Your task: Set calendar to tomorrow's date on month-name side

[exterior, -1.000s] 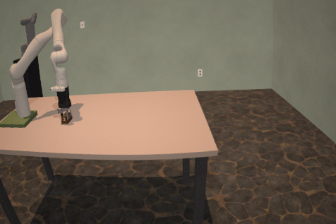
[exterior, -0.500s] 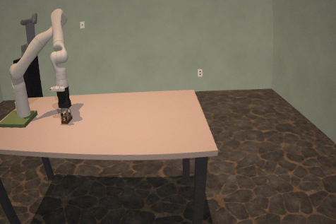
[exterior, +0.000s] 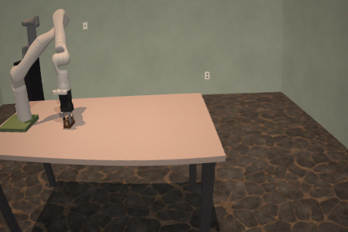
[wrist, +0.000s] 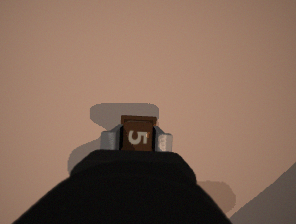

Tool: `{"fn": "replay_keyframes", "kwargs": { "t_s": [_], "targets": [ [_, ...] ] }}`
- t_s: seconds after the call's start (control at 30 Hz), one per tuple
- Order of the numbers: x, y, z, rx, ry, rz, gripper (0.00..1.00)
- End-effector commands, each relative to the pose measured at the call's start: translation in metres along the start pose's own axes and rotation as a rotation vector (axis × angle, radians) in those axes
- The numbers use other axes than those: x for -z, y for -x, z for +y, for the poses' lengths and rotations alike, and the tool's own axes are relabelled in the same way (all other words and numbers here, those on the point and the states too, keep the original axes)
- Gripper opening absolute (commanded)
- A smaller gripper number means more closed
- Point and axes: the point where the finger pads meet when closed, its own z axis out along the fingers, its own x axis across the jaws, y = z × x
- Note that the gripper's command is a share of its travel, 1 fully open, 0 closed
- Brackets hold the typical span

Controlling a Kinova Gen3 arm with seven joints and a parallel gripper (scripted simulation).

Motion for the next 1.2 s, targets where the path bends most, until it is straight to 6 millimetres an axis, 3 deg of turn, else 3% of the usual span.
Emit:
{"fn": "replay_keyframes", "kwargs": {
  "t_s": [0.0,0.33,0.47,0.63,0.67,0.8,0.83,1.17],
  "targets": [
    [0.0004,0.0004,0.0,0.0,0.0,-0.001,0.6],
    [0.0004,0.0004,0.0,0.0,0.0,-0.001,0.6],
    [0.0004,0.0004,0.0,0.0,0.0,-0.001,0.72],
    [0.0004,0.0004,0.0,0.0,0.0,-0.001,0.78],
    [0.0004,0.0004,0.0,0.0,0.0,-0.001,0.84],
    [0.0004,0.0004,0.0,0.0,0.0,-0.001,0.84],
    [0.0004,0.0004,0.0,0.0,0.0,-0.001,0.9],
    [0.0005,0.0004,0.0,0.0,0.0,-0.001,0.9]
  ]
}}
